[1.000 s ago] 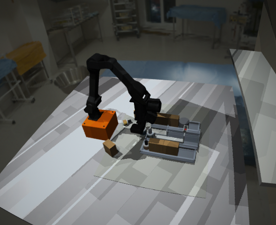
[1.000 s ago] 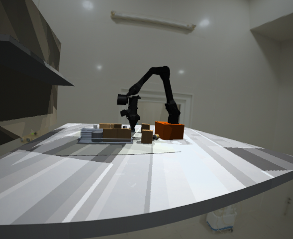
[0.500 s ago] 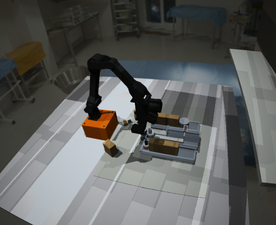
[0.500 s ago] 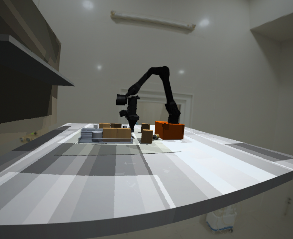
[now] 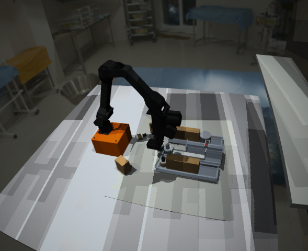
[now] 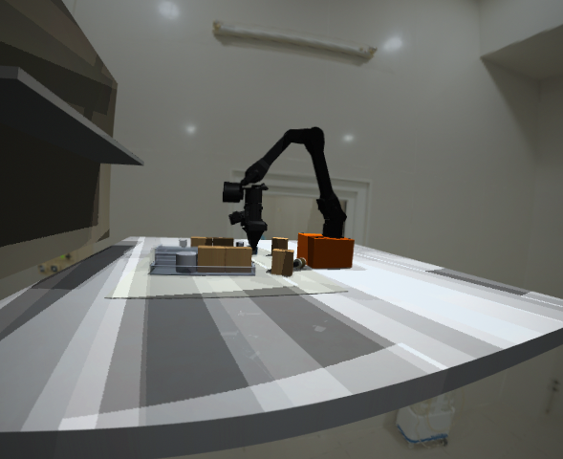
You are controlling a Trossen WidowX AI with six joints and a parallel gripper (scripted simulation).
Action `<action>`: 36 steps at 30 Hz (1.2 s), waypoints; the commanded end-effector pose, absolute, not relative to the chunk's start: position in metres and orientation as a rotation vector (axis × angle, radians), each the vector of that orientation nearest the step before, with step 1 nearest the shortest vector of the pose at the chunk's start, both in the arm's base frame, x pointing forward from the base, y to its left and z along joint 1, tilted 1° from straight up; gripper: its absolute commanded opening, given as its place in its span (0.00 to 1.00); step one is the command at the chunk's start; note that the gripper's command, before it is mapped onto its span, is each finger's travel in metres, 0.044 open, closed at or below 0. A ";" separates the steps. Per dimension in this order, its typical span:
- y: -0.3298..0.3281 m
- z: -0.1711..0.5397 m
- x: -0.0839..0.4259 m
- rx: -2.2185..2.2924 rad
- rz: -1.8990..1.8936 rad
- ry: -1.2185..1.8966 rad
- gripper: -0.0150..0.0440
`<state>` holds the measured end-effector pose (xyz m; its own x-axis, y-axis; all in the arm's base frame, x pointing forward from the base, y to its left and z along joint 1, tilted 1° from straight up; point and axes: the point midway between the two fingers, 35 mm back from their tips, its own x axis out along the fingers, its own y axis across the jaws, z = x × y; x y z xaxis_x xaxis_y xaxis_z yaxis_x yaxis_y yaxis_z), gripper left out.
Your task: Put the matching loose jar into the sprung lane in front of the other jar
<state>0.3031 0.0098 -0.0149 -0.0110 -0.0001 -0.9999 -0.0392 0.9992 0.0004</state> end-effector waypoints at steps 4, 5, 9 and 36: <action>0.011 -0.012 0.312 -0.025 0.029 1.561 0.25; 0.011 -0.012 0.312 -0.025 0.029 1.561 0.25; 0.011 -0.012 0.313 -0.025 0.029 1.560 0.25; 0.011 -0.012 0.323 -0.025 0.029 1.560 0.25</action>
<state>0.3081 0.0100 -0.0151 -0.0360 -0.0008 -0.9994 -0.0391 0.9992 0.0006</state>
